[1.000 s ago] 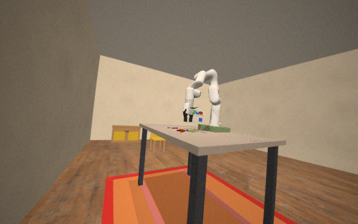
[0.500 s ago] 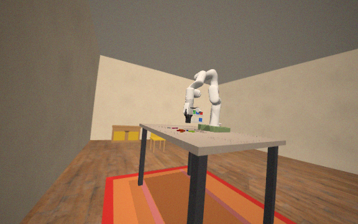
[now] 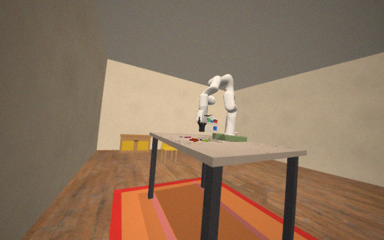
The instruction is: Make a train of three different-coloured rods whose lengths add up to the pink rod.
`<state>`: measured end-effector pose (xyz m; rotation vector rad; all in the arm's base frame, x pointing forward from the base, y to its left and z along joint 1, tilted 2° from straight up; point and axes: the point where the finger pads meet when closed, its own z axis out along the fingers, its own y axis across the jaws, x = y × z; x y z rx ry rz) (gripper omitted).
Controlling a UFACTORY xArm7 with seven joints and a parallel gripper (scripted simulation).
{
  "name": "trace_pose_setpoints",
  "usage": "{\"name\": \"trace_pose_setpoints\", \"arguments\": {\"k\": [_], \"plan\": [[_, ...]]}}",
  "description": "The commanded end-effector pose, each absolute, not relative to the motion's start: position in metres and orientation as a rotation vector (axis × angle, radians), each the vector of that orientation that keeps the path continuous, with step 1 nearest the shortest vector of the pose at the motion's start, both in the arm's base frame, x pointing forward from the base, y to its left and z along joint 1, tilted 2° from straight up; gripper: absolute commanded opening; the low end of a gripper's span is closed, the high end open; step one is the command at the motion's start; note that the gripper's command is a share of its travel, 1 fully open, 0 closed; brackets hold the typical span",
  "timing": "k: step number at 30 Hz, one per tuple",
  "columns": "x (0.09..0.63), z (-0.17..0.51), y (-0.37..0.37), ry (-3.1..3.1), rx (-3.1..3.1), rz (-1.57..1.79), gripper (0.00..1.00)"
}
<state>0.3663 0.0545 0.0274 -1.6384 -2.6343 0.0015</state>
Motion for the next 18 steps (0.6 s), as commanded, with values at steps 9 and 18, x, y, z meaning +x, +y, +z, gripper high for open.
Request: {"name": "trace_pose_setpoints", "arguments": {"k": [9, 18], "plan": [[0.3676, 0.0279, 0.0546, -2.637, -1.640, -0.001, 0.24], [0.3676, 0.0252, 0.0548, -2.636, -1.640, 0.000, 0.24]]}}
